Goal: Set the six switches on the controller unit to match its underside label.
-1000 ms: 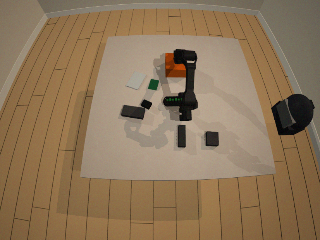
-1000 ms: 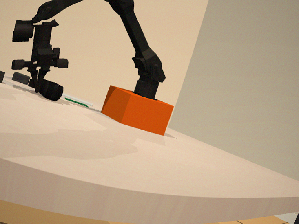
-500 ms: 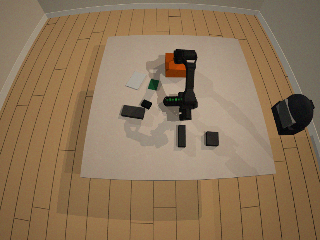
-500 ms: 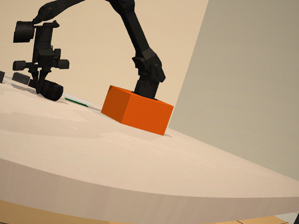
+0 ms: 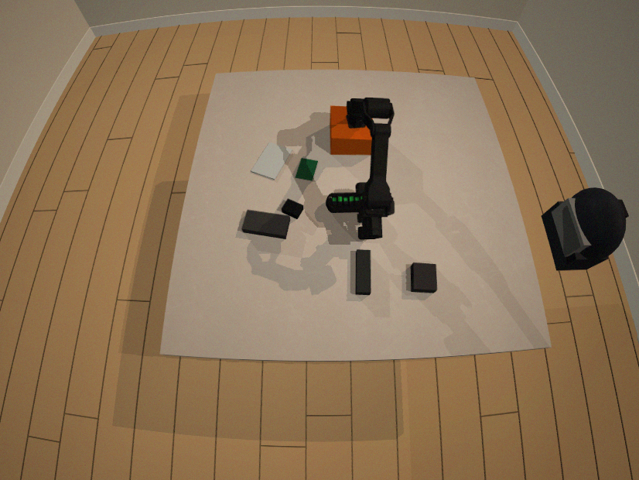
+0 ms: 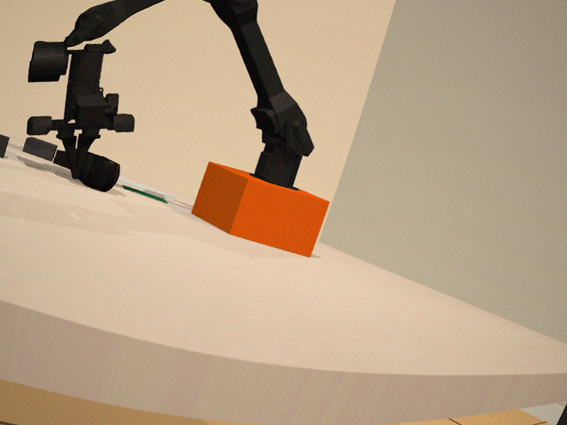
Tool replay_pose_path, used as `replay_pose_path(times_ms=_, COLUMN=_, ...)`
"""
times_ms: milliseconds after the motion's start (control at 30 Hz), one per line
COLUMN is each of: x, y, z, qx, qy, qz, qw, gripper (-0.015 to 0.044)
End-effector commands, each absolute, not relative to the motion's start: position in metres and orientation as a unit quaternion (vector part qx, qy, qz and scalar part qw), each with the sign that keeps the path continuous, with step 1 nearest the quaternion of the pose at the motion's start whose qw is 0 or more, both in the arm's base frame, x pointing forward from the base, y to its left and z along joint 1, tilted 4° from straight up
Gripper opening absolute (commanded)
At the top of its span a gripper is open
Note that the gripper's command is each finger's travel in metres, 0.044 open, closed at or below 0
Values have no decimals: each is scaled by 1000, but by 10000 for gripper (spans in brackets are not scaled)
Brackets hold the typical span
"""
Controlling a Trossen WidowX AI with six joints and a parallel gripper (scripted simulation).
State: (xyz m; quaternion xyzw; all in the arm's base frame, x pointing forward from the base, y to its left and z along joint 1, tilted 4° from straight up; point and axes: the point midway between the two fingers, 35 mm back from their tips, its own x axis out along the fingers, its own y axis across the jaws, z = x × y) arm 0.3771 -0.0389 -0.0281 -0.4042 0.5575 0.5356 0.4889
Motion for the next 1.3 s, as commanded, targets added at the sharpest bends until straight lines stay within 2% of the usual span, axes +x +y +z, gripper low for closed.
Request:
replay_pose_path(times_ms=0, x=375, y=-39, z=-28, qx=-404, qy=559, qz=533, qw=490, gripper=0)
replay_pose_path(times_ms=1267, x=334, y=-34, z=-32, qx=-403, qy=559, qz=534, qw=489, gripper=0)
